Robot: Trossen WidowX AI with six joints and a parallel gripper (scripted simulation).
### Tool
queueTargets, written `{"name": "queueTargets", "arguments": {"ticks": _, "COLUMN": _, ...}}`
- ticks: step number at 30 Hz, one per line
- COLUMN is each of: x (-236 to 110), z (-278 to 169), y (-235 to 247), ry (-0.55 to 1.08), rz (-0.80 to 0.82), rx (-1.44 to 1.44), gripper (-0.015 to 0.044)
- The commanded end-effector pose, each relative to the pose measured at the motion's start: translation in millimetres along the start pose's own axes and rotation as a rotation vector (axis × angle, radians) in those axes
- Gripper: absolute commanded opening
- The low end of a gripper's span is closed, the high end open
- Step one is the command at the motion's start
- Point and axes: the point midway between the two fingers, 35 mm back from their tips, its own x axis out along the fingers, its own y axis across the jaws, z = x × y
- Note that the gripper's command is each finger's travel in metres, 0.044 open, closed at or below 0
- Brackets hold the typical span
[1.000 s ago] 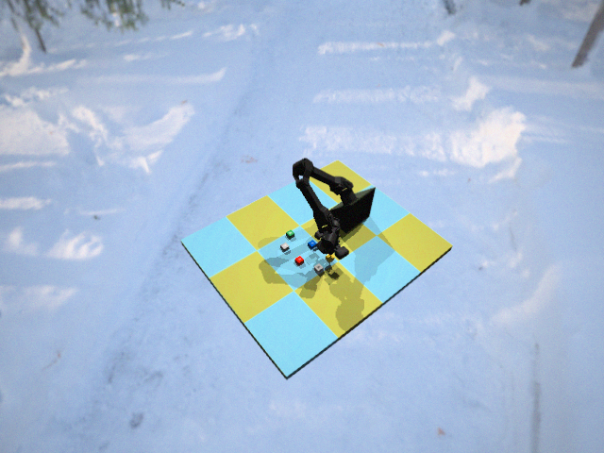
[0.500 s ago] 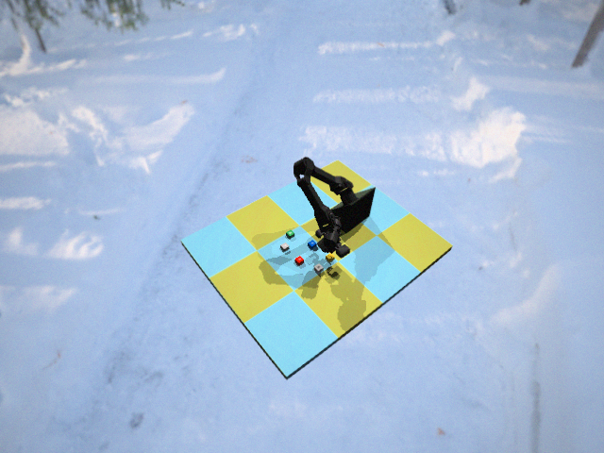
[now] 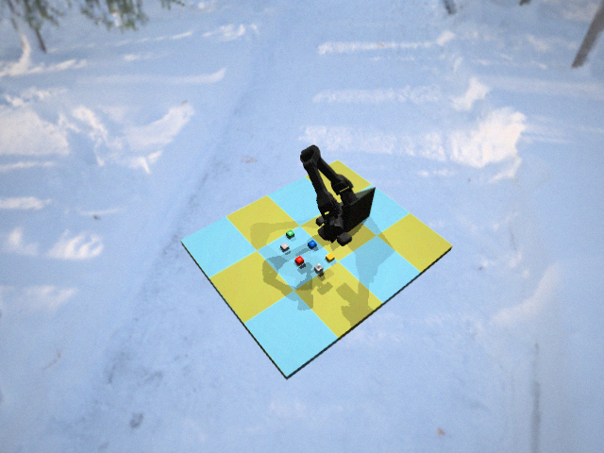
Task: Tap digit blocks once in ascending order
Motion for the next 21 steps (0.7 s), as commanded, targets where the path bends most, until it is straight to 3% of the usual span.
{"name": "queueTargets", "arguments": {"ticks": 1, "x": -4.8, "z": 6.5, "y": -3.4, "ry": 0.016, "rz": 0.003, "rx": 0.004, "gripper": 0.0020}}
{"name": "queueTargets", "arguments": {"ticks": 10, "x": -4.0, "z": 133.0, "y": -68.1, "ry": 0.010, "rz": 0.000, "rx": 0.008, "gripper": 0.0020}}
{"name": "queueTargets", "arguments": {"ticks": 17, "x": 0.0, "z": 141.7, "y": -76.1, "ry": 0.008, "rz": -0.007, "rx": 0.008, "gripper": 0.0020}}
{"name": "queueTargets", "arguments": {"ticks": 21, "x": 64.8, "z": 141.9, "y": -76.6, "ry": 0.007, "rz": -0.008, "rx": 0.008, "gripper": 0.0020}}
